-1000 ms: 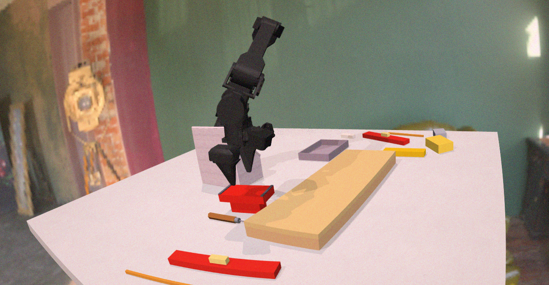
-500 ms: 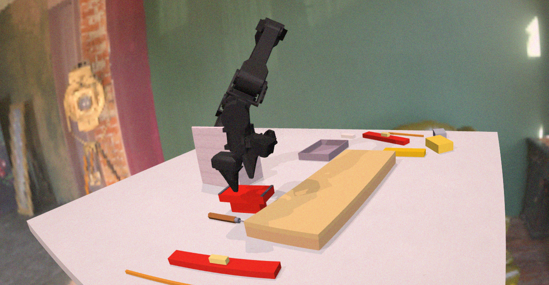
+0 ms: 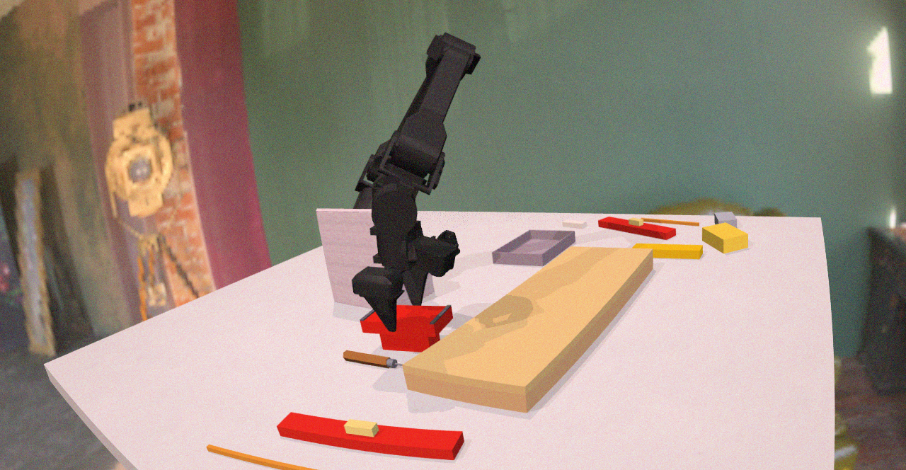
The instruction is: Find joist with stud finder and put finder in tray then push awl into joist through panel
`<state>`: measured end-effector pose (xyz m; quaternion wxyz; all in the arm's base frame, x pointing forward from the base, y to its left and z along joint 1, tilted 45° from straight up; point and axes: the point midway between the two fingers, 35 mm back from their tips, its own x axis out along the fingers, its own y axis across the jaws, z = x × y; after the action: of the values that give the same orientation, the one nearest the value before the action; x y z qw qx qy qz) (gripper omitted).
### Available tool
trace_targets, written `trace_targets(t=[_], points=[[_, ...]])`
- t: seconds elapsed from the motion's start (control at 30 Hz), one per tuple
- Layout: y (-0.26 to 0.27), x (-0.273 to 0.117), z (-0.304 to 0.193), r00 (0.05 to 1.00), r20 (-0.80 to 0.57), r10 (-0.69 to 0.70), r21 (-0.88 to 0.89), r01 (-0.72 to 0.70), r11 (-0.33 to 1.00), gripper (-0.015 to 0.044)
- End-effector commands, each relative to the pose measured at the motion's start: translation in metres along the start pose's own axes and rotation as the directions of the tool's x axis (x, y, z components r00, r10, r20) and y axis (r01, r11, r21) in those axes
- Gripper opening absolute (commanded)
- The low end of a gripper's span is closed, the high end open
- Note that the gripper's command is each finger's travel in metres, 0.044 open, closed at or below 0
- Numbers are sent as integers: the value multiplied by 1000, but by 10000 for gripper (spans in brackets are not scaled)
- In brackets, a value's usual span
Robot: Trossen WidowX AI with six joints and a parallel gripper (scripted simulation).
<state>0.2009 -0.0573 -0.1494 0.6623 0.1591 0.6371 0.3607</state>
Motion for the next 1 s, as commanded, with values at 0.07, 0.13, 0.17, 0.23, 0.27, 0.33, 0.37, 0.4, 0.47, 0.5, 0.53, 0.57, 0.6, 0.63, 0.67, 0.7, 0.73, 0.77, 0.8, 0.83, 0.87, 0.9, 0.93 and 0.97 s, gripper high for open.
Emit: trace_targets(t=[0.07,0.13,0.17,0.23,0.27,0.33,0.37,0.4,0.47,0.5,0.53,0.57,0.6,0.63,0.67,0.7,0.73,0.77,0.8,0.83,0.87,0.9,0.93,0.97], points=[[2,9,0,1000,2,5,6,-5,1000,440],[2,9,0,1000,2,5,6,-5,1000,414],[2,9,0,1000,2,5,6,-5,1000,388],[2,9,0,1000,2,5,6,-5,1000,355],[2,9,0,1000,2,5,6,-5,1000,348],[2,9,0,1000,2,5,6,-5,1000,335],[2,9,0,1000,2,5,6,-5,1000,328],[2,9,0,1000,2,5,6,-5,1000,321],[2,9,0,1000,2,5,6,-5,1000,308],[2,9,0,1000,2,5,6,-5,1000,301],[2,9,0,1000,2,5,6,-5,1000,295],[2,9,0,1000,2,5,6,-5,1000,288],[2,9,0,1000,2,5,6,-5,1000,281],[2,8,0,1000,2,5,6,-5,1000,255],[2,8,0,1000,2,5,6,-5,1000,229],[2,7,0,1000,2,5,6,-5,1000,203],[1,5,0,1000,2,5,6,-5,1000,176],[1,4,-1,1000,2,4,6,-4,1000,150],[1,2,-1,1000,2,4,6,-4,1000,124],[1,0,-1,1000,2,4,6,-4,1000,97],[1,-3,-1,1000,2,4,6,-4,1000,71],[1,-5,-1,1000,2,4,6,-4,1000,45],[1,-7,-1,1000,2,4,6,-4,1000,19],[1,-9,-1,1000,2,3,6,-3,1000,0]])
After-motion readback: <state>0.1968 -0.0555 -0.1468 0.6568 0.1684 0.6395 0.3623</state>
